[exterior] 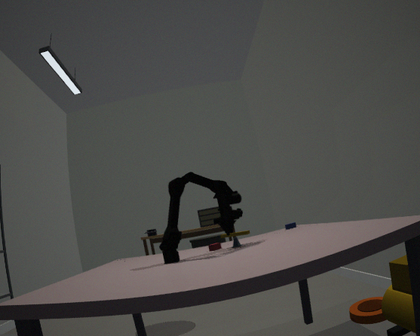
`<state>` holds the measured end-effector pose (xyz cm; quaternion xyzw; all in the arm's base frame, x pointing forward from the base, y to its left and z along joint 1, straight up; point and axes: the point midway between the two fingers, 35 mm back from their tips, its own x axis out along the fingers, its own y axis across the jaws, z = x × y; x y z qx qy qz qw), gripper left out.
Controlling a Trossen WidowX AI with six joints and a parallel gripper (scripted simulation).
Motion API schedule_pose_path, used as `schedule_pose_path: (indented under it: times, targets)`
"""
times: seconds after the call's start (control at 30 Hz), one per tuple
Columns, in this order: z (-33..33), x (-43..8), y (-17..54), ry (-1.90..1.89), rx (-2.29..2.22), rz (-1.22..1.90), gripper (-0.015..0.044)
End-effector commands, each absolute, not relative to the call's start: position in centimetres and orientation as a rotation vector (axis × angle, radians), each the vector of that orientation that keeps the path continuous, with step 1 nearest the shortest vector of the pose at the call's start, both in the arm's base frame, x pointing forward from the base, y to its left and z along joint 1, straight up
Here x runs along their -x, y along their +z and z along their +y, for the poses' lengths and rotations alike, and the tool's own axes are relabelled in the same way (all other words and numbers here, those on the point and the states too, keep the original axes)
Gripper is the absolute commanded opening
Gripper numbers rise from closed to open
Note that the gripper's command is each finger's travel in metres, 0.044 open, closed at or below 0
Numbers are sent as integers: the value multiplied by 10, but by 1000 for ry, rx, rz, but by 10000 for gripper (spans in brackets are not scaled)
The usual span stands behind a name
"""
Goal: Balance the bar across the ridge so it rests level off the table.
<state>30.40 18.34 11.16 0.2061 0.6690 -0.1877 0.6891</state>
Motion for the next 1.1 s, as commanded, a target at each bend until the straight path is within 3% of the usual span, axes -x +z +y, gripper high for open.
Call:
schedule_pose_path:
  times: [0.0,1.07]
  targets:
    - [183,-303,109,-421,-457,1504,0]
    - [183,-303,106,-421,-457,1504,0]
